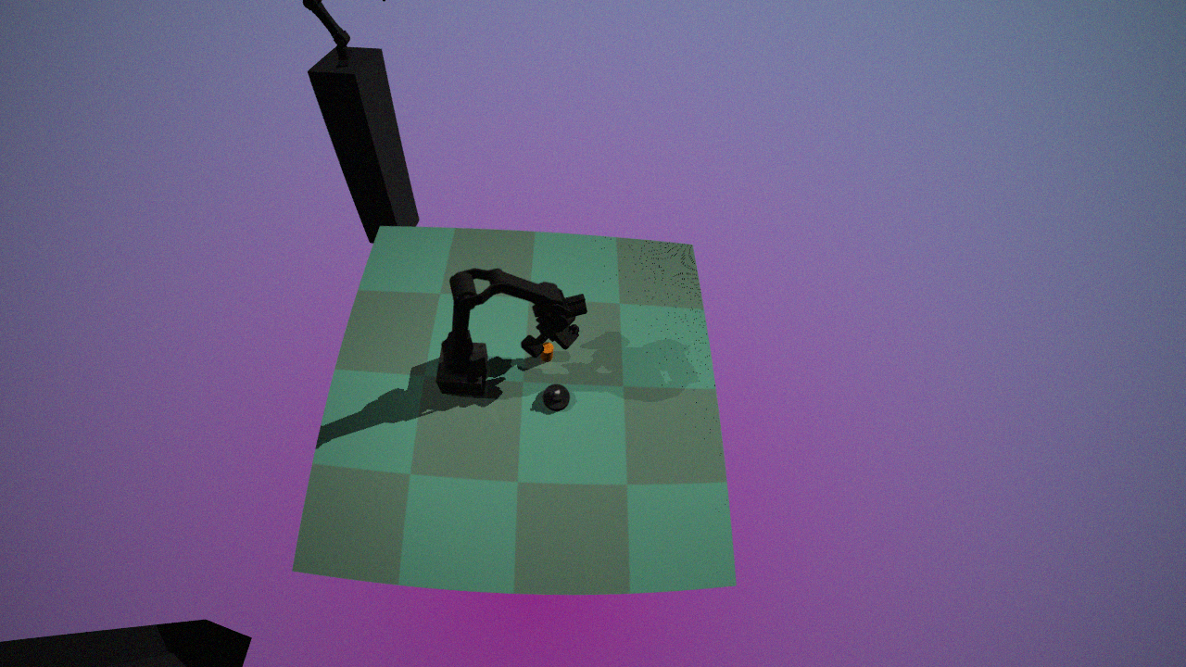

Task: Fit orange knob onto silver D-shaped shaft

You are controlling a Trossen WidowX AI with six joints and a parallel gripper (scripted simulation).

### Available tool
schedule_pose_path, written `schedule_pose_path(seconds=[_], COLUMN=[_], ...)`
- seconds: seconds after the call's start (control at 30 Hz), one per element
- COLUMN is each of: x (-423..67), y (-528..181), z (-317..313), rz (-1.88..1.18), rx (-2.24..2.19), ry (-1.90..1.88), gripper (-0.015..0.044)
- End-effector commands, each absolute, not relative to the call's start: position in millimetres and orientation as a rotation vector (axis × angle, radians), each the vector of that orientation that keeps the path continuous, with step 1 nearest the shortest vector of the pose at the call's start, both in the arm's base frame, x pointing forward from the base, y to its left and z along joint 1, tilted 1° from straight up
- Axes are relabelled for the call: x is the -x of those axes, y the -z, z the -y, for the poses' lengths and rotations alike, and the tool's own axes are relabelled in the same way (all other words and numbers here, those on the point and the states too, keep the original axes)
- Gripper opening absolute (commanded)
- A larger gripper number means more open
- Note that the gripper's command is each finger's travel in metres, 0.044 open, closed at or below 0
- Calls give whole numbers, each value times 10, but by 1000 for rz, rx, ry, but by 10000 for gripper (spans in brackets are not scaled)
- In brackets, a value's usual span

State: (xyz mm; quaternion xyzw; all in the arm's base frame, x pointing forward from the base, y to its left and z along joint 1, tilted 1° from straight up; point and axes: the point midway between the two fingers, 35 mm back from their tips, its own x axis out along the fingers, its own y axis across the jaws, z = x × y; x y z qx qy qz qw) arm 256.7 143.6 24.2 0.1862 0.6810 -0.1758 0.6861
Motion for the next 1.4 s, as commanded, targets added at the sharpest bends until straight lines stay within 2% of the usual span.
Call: schedule_pose_path(seconds=[0.0, 1.37], x=[-2544, -2548], y=[-163, 474], z=[-1430, -1437], rz=[-1538, -1539], rx=[-416, -416], ry=[402, 402], gripper=[440, 440])
